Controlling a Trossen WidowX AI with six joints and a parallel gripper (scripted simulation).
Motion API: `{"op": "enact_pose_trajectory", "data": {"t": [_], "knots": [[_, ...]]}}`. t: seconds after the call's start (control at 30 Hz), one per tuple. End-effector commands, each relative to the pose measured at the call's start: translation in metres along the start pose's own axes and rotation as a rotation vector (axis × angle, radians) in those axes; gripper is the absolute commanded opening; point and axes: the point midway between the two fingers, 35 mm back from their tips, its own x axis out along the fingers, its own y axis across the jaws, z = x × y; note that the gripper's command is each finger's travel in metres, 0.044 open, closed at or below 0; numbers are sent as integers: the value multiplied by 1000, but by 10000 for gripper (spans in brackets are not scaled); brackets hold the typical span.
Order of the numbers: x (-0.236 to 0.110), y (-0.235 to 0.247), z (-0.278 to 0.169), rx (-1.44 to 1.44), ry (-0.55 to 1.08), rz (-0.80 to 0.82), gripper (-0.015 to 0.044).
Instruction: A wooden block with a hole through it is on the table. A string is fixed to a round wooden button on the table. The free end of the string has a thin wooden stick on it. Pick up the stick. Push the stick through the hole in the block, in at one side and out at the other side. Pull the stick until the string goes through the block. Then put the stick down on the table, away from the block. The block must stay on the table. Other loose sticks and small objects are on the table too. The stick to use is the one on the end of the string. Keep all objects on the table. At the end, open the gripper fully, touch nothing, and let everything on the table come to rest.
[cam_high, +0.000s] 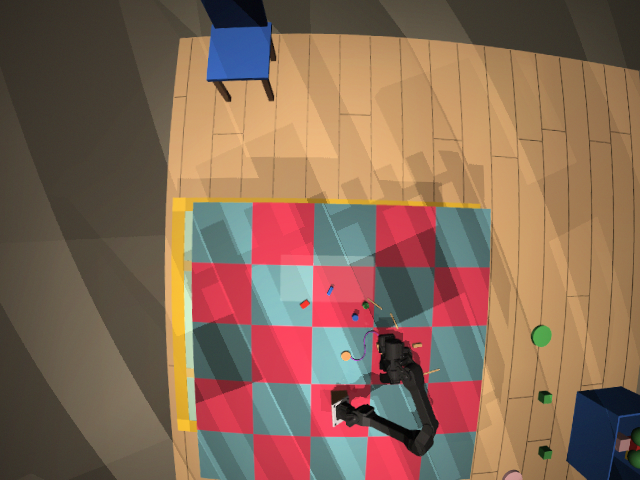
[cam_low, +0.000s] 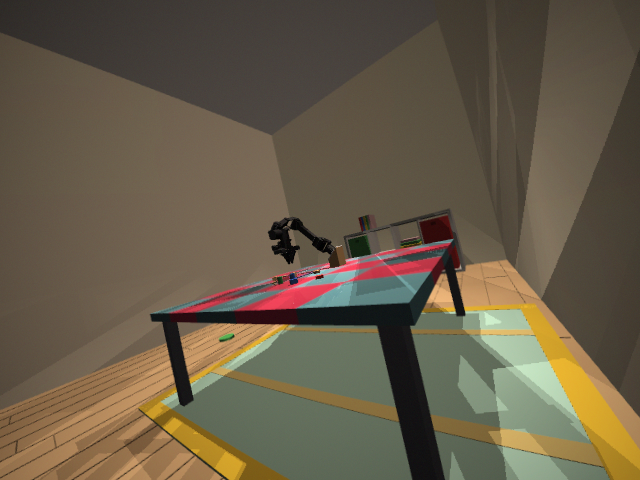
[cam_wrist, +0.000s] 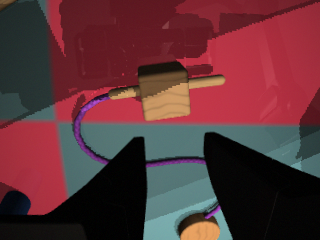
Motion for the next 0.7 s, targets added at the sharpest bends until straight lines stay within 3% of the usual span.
{"op": "enact_pose_trajectory", "data": {"t": [0.0, 0.57, 0.67], "knots": [[-2, -19, 5, -824, -5, 9, 122], [-1, -32, 6, -1623, -10, 4, 122], [-1, -32, 6, -1657, -10, 4, 122]]}}
